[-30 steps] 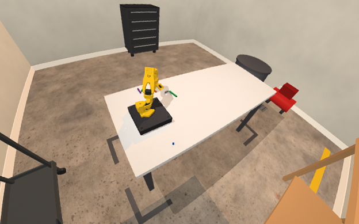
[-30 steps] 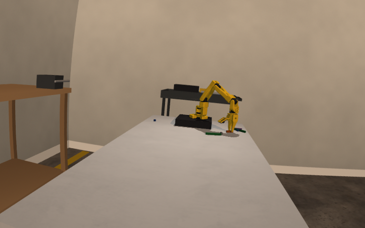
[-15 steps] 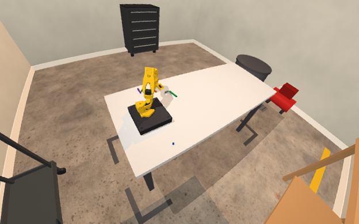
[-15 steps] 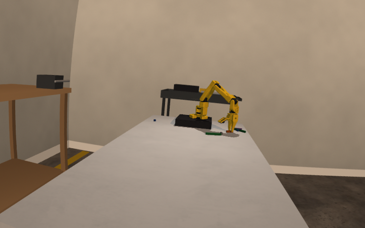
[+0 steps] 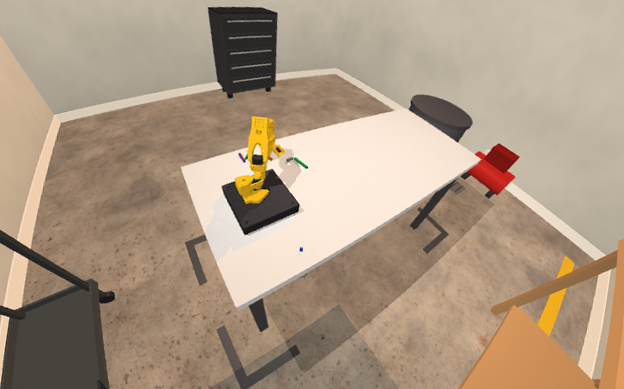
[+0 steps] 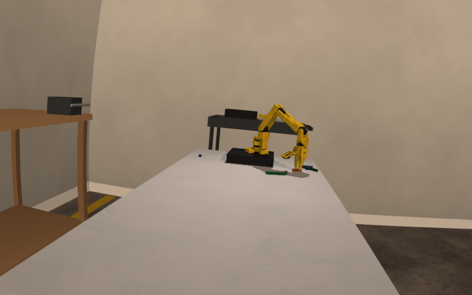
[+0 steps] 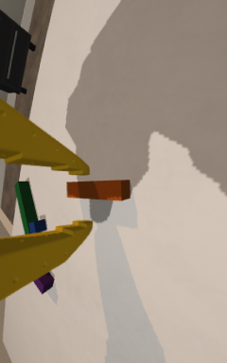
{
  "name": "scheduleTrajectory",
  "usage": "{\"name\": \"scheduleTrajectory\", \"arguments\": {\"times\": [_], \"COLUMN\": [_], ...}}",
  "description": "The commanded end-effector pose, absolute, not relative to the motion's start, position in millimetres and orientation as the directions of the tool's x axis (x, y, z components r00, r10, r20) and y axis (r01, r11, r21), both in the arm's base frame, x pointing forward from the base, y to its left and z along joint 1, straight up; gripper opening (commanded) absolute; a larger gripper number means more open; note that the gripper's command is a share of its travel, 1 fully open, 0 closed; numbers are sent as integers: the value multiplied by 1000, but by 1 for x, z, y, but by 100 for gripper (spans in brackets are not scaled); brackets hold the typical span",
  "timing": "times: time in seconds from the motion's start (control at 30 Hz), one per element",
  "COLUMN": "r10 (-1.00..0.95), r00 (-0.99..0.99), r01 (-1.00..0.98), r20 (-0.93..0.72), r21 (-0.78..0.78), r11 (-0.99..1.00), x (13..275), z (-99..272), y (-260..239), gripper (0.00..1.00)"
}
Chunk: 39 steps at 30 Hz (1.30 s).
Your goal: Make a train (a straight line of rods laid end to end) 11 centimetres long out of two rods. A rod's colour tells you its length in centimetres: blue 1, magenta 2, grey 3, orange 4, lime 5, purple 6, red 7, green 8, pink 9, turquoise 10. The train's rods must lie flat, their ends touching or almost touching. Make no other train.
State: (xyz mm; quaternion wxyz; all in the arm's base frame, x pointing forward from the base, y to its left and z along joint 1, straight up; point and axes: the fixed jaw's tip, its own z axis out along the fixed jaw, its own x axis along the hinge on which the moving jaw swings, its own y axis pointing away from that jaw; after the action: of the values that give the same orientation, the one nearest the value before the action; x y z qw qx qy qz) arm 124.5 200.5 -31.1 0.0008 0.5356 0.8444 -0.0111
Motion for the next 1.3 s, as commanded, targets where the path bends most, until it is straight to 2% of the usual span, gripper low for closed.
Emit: {"name": "scheduleTrajectory", "arguments": {"times": [0.0, 0.77, 1.27], "r10": [904, 904, 904], "r00": [-428, -428, -428], "r01": [904, 904, 904], "r20": [-7, -7, -7], "r21": [-11, -11, -11], "r11": [428, 428, 428], "x": [127, 127, 127], "z": [-24, -13, 8], "y": [202, 202, 203], "gripper": [17, 17, 17]}}
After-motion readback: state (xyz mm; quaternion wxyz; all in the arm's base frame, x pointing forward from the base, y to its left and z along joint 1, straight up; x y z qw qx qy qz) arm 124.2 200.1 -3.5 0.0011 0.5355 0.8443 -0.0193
